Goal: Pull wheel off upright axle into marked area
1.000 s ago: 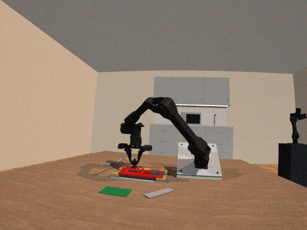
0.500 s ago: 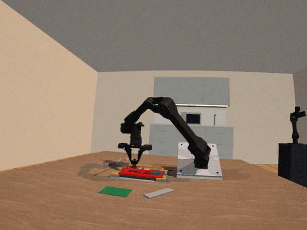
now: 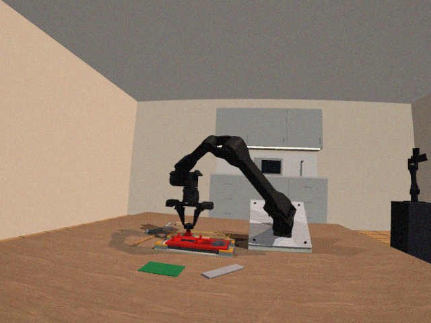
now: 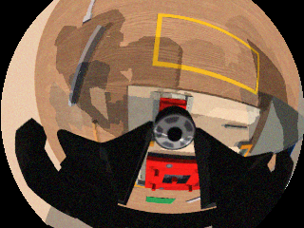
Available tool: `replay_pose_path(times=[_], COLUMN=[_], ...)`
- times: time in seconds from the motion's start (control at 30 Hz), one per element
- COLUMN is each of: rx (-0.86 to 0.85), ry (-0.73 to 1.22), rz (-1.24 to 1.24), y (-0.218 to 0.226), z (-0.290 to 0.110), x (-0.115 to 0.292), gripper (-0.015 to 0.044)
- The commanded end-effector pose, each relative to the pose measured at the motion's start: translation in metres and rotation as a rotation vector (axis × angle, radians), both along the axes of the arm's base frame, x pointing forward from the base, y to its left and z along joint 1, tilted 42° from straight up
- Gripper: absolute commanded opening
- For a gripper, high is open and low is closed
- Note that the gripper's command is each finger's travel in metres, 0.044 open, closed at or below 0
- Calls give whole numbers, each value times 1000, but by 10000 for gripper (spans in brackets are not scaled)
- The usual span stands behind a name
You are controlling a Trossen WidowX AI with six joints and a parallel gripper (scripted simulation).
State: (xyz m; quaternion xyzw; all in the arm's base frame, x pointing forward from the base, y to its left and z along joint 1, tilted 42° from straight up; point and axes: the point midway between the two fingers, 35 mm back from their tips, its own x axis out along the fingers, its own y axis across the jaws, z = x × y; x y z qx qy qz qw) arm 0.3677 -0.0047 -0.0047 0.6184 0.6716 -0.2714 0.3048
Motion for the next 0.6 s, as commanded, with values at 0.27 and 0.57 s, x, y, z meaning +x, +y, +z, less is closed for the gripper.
replay_pose_path(times=[0.27, 0.57], rx=[-4, -4], ry=[-6, -6], rz=[4, 3], y=[-4, -6], z=[3, 6], x=[1, 1], gripper=[0, 0])
